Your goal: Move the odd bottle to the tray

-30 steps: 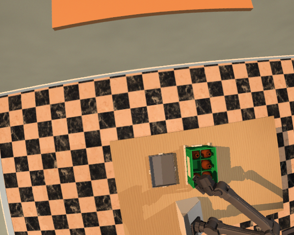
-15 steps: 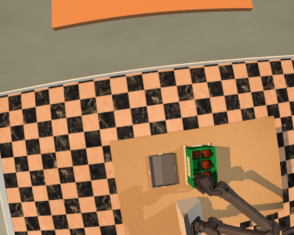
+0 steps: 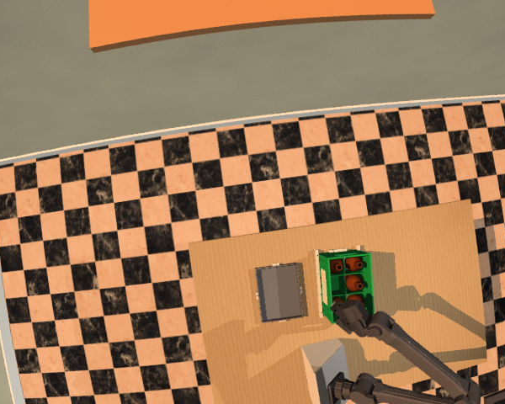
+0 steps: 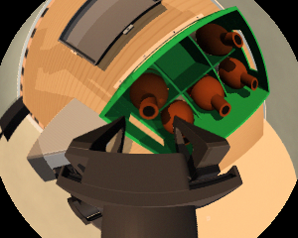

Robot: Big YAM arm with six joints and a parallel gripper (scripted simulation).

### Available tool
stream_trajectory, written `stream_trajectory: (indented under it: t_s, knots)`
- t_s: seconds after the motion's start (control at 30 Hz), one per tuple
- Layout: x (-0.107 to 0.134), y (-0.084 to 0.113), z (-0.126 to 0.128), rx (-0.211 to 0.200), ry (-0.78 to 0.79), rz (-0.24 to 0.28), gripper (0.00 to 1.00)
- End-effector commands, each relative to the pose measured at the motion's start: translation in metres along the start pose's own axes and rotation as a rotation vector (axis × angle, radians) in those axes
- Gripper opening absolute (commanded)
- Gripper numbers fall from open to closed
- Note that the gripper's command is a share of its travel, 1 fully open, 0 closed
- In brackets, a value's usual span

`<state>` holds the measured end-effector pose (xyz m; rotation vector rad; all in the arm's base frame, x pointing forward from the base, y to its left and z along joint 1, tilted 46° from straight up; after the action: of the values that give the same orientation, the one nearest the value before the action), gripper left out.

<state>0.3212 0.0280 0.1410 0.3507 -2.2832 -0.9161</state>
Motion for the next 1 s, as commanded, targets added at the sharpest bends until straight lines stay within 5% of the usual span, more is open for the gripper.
stream_trajectory:
  t_s: [0.0,0.97]
  knots:
    - [-0.0018,-0.0077,-0.0024,-0.007,0.000,0.017,0.61]
    - [-0.0012,-0.0075,-0.0020,-0.007,-0.003,0.017,0.61]
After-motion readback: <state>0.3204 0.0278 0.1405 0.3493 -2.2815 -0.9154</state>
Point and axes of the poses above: the point where the finger pads meet when closed, its own y axis back along the fingers, its own z axis across the jaws, x = y × z, the point moved 10 cm from there along y, back along the fingers, and after that the axes turned 2 degrees about y, right-handed, at the moved point
